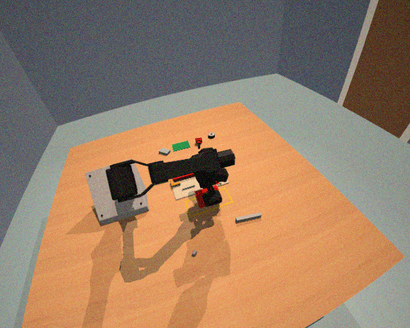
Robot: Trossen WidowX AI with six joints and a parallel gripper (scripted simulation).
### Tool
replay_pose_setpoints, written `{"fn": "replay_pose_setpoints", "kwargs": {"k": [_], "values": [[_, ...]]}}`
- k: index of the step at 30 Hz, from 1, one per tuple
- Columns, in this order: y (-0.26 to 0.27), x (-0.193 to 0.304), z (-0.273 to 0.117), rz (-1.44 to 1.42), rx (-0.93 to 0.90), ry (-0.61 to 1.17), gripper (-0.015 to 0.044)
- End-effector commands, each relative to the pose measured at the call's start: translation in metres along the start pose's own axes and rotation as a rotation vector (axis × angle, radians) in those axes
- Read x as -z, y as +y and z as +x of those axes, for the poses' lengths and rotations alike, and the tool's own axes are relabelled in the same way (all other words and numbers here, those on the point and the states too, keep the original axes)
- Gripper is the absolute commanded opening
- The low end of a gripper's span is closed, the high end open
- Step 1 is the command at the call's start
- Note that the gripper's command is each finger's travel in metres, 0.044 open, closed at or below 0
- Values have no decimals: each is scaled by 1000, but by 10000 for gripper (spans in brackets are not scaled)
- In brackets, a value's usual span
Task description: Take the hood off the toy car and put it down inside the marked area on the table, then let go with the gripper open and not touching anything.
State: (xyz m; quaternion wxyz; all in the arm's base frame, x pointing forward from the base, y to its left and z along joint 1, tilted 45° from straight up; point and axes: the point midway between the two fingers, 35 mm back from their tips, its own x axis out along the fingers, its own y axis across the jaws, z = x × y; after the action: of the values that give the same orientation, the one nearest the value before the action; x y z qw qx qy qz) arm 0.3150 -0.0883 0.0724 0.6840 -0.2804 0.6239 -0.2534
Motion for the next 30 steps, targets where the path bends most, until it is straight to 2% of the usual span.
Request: {"fn": "replay_pose_setpoints", "kwargs": {"k": [1,30], "values": [[0,1,4,-7,4,1,0],[0,1,17,-7,5,1,0]]}}
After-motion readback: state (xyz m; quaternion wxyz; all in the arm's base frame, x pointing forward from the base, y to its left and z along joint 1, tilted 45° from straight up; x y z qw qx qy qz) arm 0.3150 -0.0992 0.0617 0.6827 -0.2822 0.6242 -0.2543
